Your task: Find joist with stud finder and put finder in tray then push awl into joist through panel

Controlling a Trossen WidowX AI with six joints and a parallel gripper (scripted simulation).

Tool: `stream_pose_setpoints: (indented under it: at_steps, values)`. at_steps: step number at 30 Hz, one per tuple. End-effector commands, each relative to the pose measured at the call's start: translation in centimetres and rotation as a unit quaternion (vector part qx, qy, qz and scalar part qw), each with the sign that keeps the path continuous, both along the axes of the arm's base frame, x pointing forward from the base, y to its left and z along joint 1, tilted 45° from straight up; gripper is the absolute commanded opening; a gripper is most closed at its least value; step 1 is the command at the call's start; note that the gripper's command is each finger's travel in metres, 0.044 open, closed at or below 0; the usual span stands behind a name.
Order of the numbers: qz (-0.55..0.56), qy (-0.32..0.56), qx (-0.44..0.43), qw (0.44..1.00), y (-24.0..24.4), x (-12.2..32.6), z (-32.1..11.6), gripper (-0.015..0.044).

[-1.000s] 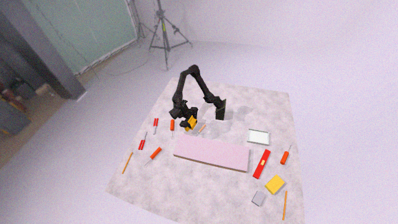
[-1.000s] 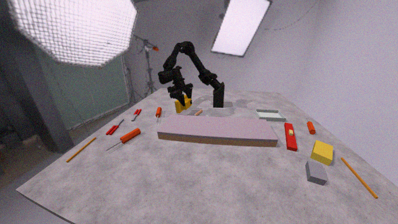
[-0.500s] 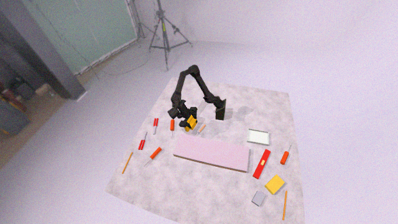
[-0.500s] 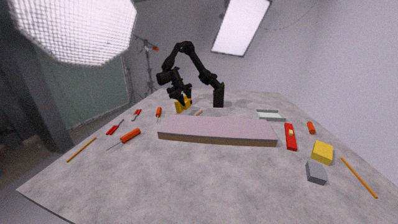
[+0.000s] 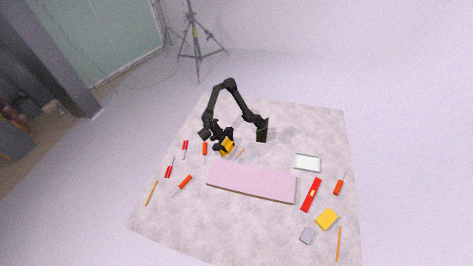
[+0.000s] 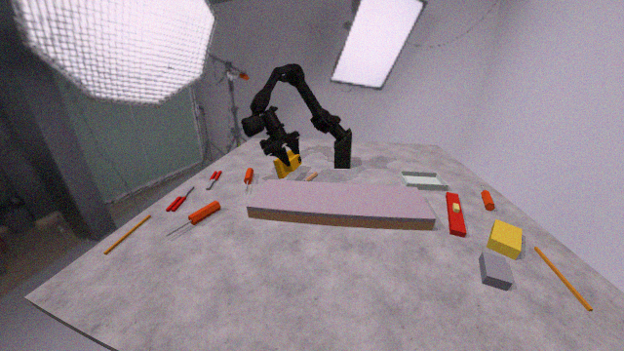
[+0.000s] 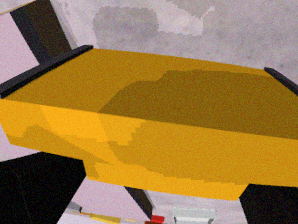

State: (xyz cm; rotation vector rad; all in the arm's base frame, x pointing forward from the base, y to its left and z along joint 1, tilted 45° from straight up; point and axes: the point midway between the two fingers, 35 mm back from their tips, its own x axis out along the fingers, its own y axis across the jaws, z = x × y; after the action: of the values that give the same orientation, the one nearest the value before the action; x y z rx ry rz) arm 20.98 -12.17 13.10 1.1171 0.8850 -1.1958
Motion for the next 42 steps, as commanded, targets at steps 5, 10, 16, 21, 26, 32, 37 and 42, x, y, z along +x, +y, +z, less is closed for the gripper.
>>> stream_pose_setpoints:
  at_steps: [5, 10, 16, 21, 26, 32, 37, 42]
  values:
    - [0.008, -0.002, 0.028, 1.000, -0.06, 0.10, 0.12, 0.0000]
    - [0.009, -0.002, 0.037, 0.999, -0.10, 0.09, 0.13, 0.0000]
    - [0.014, 0.001, 0.056, 0.998, -0.20, 0.08, 0.11, 0.0000]
    - [0.018, 0.001, 0.073, 0.997, -0.29, 0.07, 0.12, 0.0000]
    - [0.021, 0.001, 0.090, 0.996, -0.38, 0.07, 0.14, 0.0000]
    - [0.025, 0.000, 0.111, 0.994, -0.50, 0.08, 0.19, 0.0000]
    - [0.027, -0.002, 0.123, 0.992, -0.58, 0.08, 0.22, 0.0000]
    - [0.031, 0.000, 0.137, 0.990, -0.64, 0.07, 0.20, 0.0000]
